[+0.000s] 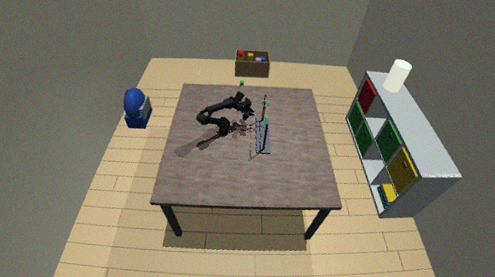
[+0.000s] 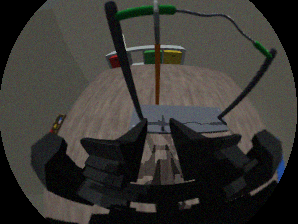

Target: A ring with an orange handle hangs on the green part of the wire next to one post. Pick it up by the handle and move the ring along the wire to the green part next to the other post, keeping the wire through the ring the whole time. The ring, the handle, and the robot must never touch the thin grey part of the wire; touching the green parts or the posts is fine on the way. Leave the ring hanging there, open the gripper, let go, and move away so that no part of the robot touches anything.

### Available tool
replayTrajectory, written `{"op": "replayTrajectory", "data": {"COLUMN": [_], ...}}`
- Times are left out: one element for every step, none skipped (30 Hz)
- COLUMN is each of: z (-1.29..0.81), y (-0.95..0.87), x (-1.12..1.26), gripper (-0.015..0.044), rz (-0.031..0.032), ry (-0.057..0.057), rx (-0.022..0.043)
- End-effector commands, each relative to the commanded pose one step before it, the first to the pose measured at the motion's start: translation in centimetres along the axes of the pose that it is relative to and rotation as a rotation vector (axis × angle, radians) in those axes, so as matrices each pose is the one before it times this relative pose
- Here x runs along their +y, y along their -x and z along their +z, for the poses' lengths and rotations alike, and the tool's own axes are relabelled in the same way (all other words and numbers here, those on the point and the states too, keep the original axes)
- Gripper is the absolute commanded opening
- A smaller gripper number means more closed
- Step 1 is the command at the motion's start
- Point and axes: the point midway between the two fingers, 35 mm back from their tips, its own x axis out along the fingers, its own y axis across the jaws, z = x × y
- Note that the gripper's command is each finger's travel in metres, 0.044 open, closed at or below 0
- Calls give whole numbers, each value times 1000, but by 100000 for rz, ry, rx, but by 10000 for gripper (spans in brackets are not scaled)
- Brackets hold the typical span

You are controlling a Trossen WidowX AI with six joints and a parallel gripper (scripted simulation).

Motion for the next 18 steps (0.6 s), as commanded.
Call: {"op": "replayTrajectory", "data": {"z": [67, 0, 0, 0, 0, 0, 0, 0, 0, 0, 0, 0, -49, -21, -25, -13, 11, 40], "y": [95, 0, 0, 0, 0, 0, 0, 0, 0, 0, 0, 0, 98, 405, 680, 852, 853, 844], "x": [-106, 0, 0, 0, 0, 0, 0, 0, 0, 0, 0, 0, 119, 66, 74, 28, -42, -110], "gripper": [160, 160, 160, 160, 160, 160, 160, 160, 160, 160, 160, 160, 186, 213, 239, 265, 291, 318], "rz": [-465, 0, 0, 0, 0, 0, 0, 0, 0, 0, 0, 0, 528, -19, -30, -21, 12, 62], "ry": [-485, 0, 0, 0, 0, 0, 0, 0, 0, 0, 0, 0, 362, -59, -55, 4, 74, 134], "rx": [-338, 0, 0, 0, 0, 0, 0, 0, 0, 0, 0, 0, 265, 192, 218, 89, -116, -321]}}
